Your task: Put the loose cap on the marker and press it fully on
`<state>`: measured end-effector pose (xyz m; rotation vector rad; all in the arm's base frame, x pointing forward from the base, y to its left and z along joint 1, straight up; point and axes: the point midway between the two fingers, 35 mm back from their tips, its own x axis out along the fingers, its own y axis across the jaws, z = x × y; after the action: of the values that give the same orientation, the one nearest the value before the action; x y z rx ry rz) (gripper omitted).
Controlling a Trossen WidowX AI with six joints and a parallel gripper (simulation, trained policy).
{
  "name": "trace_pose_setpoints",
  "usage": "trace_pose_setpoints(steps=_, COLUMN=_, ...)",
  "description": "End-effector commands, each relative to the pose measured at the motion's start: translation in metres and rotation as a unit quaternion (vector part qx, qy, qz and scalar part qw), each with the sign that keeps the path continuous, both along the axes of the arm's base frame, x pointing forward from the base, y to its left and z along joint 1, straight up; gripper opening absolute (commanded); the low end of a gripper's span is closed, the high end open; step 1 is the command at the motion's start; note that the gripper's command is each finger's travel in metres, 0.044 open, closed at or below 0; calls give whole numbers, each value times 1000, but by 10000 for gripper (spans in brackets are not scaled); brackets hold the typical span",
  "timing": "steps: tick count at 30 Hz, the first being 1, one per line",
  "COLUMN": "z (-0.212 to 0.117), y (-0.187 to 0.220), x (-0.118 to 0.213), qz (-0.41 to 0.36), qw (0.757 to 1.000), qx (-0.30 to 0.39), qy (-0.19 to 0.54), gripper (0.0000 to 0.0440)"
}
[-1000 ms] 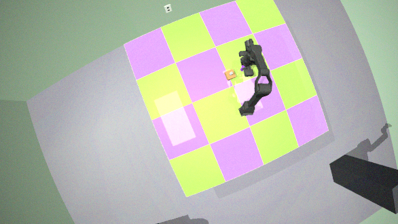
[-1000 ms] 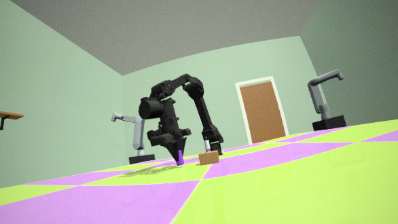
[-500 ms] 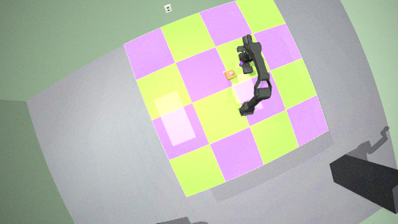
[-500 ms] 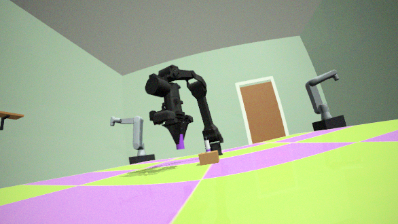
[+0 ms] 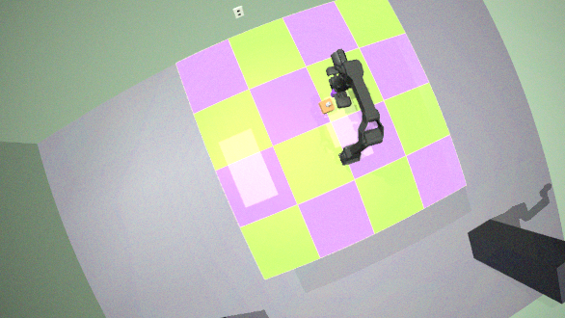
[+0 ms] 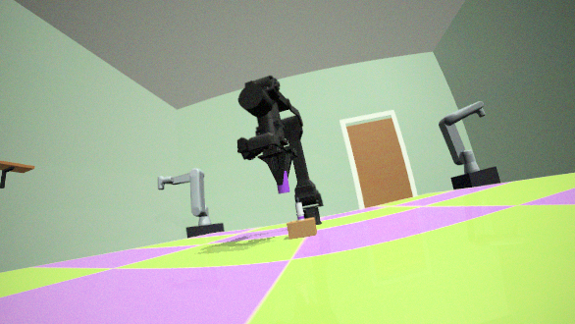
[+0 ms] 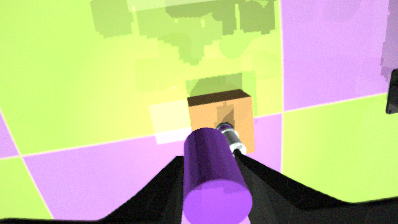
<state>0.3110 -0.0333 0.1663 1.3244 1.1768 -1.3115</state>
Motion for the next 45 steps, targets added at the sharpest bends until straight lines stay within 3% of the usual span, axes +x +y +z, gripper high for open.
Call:
trace_pose_setpoints(steps=1, z=8, y=15, x=-6, qz=4, qw=1000, qx=5, qy=4, gripper=21)
trace_pose_setpoints(steps=12, z=9, y=29, x=-22, qz=7, qw=1000, qx=6, qy=24, gripper=0)
trace_pose_setpoints(steps=45, z=-38, y=26, x=-26, qz=-21, qw=999, qx=9, qy=42, gripper=0)
